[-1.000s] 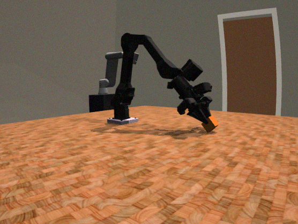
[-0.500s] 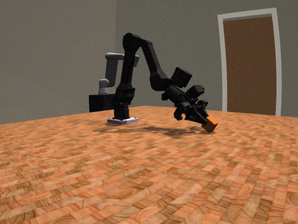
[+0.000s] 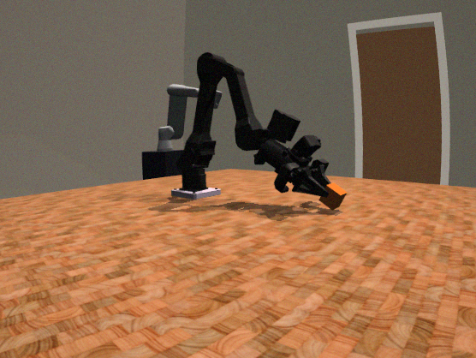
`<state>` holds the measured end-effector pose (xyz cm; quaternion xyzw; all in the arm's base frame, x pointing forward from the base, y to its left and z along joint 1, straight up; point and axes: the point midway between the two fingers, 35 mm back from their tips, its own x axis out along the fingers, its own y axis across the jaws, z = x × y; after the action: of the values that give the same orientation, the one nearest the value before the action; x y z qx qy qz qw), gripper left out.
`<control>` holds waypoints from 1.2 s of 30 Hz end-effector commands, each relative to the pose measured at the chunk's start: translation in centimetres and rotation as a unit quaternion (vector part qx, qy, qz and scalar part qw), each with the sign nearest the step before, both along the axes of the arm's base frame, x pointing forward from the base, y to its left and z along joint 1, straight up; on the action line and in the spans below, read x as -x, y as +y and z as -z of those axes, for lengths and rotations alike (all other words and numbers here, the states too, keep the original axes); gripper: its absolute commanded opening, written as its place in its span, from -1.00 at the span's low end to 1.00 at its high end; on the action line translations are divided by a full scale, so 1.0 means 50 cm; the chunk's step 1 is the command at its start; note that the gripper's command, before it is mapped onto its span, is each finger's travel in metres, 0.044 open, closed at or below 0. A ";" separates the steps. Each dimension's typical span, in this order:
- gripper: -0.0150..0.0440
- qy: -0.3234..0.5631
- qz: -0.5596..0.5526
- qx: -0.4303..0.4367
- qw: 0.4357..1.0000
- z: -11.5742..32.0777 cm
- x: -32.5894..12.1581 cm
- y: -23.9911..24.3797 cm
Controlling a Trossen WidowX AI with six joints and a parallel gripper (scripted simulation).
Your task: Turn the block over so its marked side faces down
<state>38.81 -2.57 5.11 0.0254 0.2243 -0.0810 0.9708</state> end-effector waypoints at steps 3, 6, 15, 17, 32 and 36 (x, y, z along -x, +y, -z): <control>-0.49 0.002 0.001 0.003 1.000 0.004 0.005 -0.001; -0.31 0.002 0.001 0.003 1.000 0.004 0.005 -0.001; 0.49 0.002 0.001 0.003 1.000 0.004 0.005 -0.001; 0.67 0.002 0.001 0.003 1.000 0.004 0.005 -0.001; 1.00 0.002 0.001 0.003 1.000 0.004 0.005 -0.001; 1.00 0.002 0.001 0.003 1.000 0.004 0.005 -0.001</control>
<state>38.70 -2.58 5.05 0.0251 0.2239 -0.0814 0.9709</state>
